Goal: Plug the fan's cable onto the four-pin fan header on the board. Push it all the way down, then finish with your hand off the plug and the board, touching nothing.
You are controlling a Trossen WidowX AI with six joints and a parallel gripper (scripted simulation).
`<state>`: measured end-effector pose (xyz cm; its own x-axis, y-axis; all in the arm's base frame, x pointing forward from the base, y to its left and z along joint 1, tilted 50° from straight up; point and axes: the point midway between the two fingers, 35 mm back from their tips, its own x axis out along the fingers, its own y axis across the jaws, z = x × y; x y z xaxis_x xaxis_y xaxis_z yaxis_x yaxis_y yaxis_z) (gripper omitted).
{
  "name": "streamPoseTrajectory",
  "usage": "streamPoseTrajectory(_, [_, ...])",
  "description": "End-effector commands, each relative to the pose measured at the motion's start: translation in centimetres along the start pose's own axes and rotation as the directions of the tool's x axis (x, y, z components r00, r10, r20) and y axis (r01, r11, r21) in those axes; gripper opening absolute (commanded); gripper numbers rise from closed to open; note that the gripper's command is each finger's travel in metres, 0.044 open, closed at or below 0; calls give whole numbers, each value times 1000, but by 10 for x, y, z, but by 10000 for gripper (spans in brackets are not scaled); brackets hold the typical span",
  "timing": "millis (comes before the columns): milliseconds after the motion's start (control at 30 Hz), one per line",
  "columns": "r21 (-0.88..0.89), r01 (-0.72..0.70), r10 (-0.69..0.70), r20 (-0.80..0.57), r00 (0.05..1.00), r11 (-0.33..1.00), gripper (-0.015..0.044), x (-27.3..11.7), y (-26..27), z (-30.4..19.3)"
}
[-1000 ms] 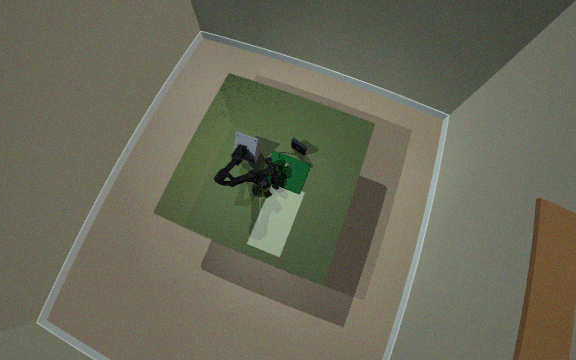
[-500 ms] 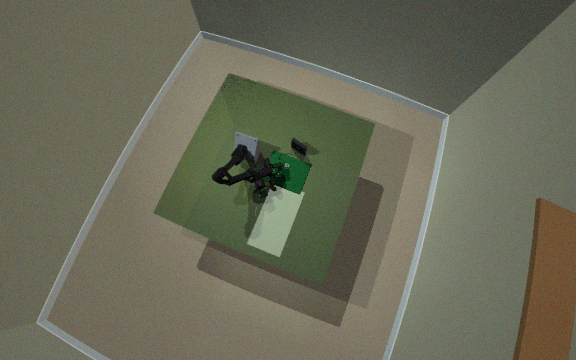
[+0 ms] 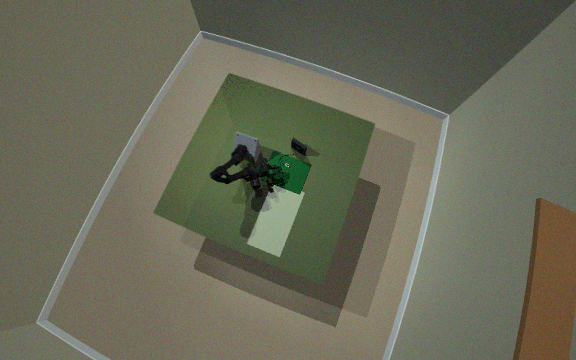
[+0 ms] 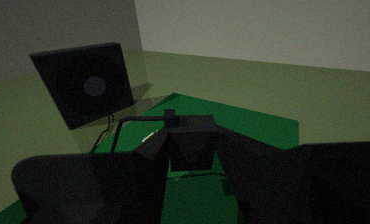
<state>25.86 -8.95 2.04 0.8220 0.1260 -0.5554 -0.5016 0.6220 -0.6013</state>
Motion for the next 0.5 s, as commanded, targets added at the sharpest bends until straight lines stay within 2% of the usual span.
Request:
streamPoseTrajectory(0, [-46, 29, -27, 40, 999, 999, 0, -6, 1, 4])
streamPoseTrajectory(467, [-30, 23, -23, 24, 999, 999, 0, -5, -1, 7])
